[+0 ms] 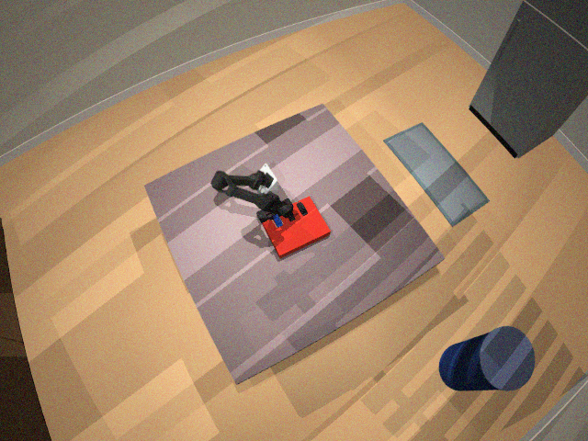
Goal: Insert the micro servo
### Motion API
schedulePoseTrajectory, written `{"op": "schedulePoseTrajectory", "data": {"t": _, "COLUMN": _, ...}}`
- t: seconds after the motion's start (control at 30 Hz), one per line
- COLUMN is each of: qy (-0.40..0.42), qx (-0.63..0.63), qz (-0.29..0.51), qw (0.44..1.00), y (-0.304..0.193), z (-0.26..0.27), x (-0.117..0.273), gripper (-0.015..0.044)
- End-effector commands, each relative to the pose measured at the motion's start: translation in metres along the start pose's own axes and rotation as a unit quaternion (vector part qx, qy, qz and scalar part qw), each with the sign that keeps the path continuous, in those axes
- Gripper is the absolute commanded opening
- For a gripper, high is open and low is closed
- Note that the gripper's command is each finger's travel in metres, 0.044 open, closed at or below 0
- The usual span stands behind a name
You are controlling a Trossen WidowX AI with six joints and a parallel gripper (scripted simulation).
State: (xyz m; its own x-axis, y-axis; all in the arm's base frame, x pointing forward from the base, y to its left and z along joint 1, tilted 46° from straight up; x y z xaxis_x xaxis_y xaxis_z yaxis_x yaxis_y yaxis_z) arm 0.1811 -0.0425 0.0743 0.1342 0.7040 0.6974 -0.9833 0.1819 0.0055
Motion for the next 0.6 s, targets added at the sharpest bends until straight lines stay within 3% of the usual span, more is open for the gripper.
{"op": "schedulePoseTrajectory", "data": {"t": 0.0, "qy": 0.001, "qx": 0.001, "qz": 0.001, "qw": 1.0, "y": 0.0, "z": 0.0, "x": -0.001, "gripper": 0.0026}}
{"op": "schedulePoseTrajectory", "data": {"t": 0.2, "qy": 0.001, "qx": 0.001, "qz": 0.001, "qw": 1.0, "y": 0.001, "z": 0.0, "x": 0.0, "gripper": 0.0184}}
{"op": "schedulePoseTrajectory", "data": {"t": 0.57, "qy": 0.0, "qx": 0.001, "qz": 0.001, "qw": 1.0, "y": 0.002, "z": -0.001, "x": 0.035, "gripper": 0.0187}}
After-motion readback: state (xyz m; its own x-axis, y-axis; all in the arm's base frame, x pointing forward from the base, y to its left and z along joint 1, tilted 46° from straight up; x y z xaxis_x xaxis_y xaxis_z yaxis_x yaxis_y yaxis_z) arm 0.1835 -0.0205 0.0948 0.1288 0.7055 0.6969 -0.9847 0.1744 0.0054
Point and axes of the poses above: the point midway between the two fingers, 35 mm back from their tips, its own x axis back along the fingers, its own z axis across the jaws, y = z × x, the point moved 9 cm from there along x, back along the fingers, and after that the axes turned 5 degrees about x, right-handed, at the moved point
